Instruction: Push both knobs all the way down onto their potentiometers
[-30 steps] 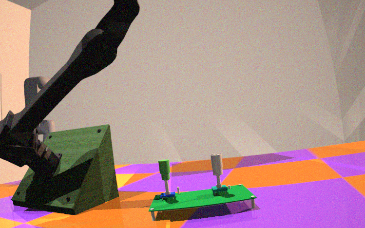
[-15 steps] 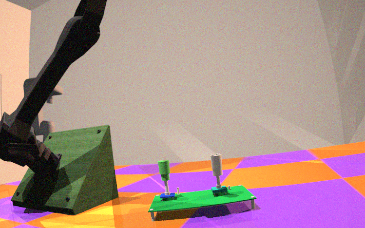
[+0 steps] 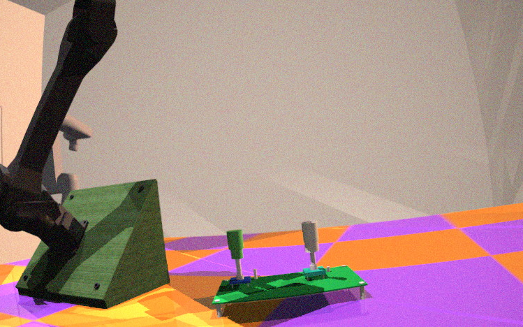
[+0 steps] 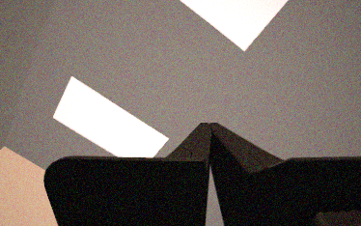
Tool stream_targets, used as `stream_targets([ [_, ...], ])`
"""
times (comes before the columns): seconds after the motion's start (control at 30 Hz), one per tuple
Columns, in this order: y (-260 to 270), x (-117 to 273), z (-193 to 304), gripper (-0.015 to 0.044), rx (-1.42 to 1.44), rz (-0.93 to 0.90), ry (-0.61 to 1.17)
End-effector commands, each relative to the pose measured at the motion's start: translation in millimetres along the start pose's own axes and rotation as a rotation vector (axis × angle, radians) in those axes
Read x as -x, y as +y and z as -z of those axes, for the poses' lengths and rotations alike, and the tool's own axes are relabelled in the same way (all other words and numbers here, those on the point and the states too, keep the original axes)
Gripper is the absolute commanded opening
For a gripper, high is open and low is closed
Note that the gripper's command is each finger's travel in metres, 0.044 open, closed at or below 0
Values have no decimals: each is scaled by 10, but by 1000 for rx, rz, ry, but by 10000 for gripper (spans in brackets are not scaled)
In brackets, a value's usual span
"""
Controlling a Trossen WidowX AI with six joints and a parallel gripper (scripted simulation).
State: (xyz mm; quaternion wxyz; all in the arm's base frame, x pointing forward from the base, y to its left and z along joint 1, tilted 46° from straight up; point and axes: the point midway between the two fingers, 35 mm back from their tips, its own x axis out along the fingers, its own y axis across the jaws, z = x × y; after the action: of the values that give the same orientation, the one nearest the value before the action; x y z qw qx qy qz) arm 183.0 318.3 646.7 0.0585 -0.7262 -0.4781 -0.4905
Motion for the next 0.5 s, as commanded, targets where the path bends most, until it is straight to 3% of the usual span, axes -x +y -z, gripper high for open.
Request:
stream_targets([
  [0.0,-75,17,494,0,0,-12,102],
  [0.47,-215,318,2020,0,-84,-20,479],
])
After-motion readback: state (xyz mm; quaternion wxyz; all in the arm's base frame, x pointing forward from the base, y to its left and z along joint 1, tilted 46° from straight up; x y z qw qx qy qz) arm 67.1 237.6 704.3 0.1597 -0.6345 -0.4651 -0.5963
